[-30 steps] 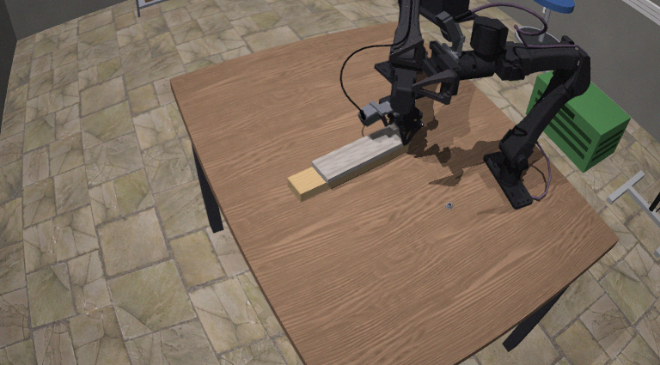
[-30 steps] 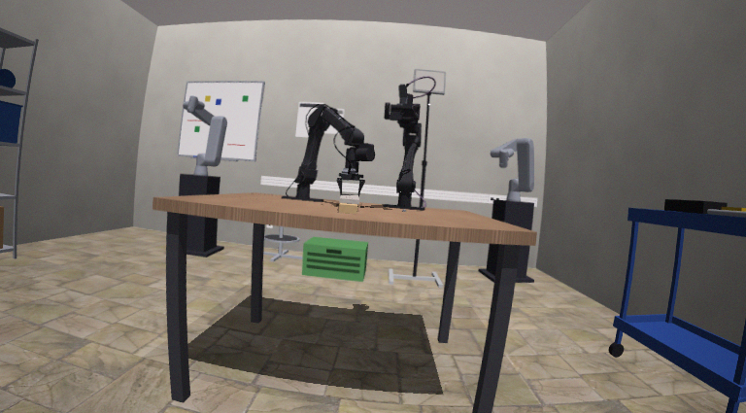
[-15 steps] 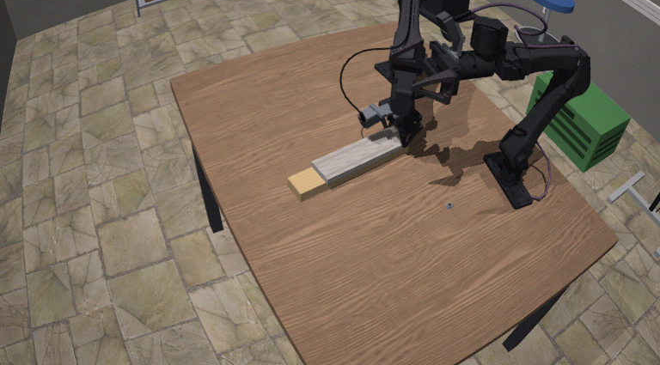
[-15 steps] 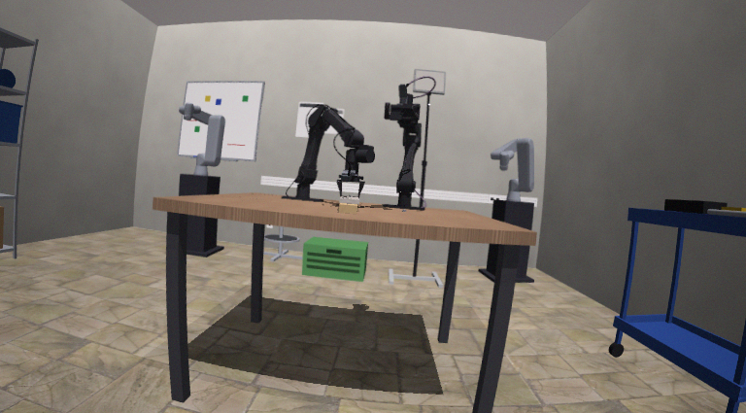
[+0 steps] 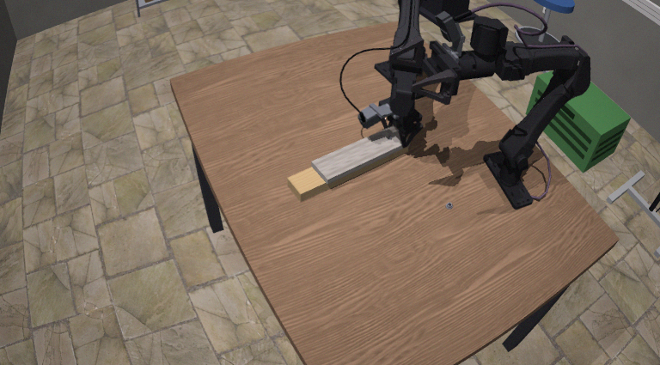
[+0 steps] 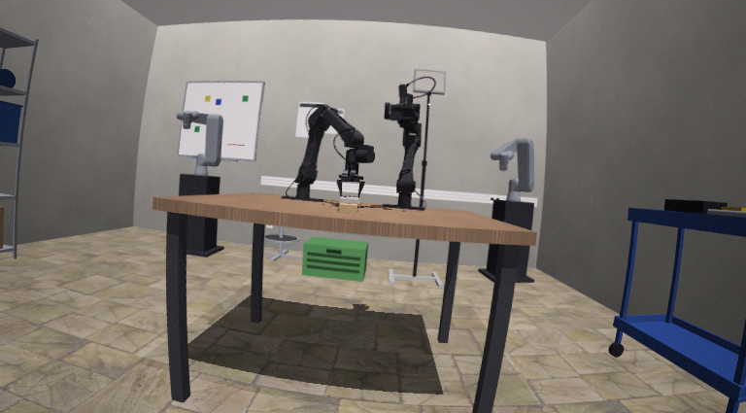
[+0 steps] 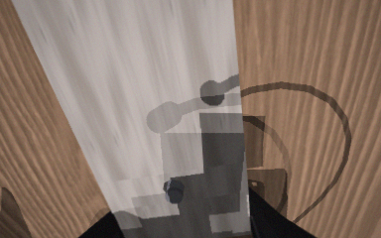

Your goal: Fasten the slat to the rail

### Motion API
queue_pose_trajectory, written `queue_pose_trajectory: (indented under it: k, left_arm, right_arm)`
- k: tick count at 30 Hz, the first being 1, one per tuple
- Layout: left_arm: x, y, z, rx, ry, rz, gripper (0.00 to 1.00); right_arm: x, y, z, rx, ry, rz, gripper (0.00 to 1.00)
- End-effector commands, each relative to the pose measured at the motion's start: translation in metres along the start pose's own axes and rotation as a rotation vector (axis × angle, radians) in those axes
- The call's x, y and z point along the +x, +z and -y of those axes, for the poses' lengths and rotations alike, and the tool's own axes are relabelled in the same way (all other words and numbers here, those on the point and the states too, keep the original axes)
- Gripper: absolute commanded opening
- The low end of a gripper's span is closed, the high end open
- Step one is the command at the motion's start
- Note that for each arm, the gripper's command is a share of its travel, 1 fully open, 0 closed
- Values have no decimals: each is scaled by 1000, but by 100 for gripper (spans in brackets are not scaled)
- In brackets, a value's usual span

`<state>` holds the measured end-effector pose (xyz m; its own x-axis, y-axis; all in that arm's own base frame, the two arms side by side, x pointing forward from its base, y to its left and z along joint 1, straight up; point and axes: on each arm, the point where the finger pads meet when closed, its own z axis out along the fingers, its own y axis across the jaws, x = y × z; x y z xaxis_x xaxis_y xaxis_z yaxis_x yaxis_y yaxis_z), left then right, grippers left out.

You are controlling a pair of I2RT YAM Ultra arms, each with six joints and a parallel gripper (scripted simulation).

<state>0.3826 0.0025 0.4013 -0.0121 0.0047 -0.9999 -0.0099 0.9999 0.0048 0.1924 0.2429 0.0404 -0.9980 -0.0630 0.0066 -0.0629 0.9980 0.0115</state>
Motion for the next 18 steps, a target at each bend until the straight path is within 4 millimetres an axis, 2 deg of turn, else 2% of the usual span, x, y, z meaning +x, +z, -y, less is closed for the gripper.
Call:
queue_pose_trajectory:
  k: [1, 9, 11, 12, 18]
  left_arm:
    - [-11, -2, 1, 10, -5, 25, 100]
    - [-11, -2, 1, 10, -5, 25, 100]
    - [-11, -2, 1, 10, -5, 25, 100]
    - [-11, -2, 1, 10, -5, 25, 100]
    - [-11, -2, 1, 10, -5, 25, 100]
  right_arm:
    - [-2, 1, 1, 4, 0, 14, 72]
    - [-1, 3, 0, 8, 0, 6, 72]
    - [-1, -3, -2, -8, 0, 8, 95]
    - [-1, -3, -2, -8, 0, 8, 100]
    - [-1, -3, -2, -8, 0, 8, 100]
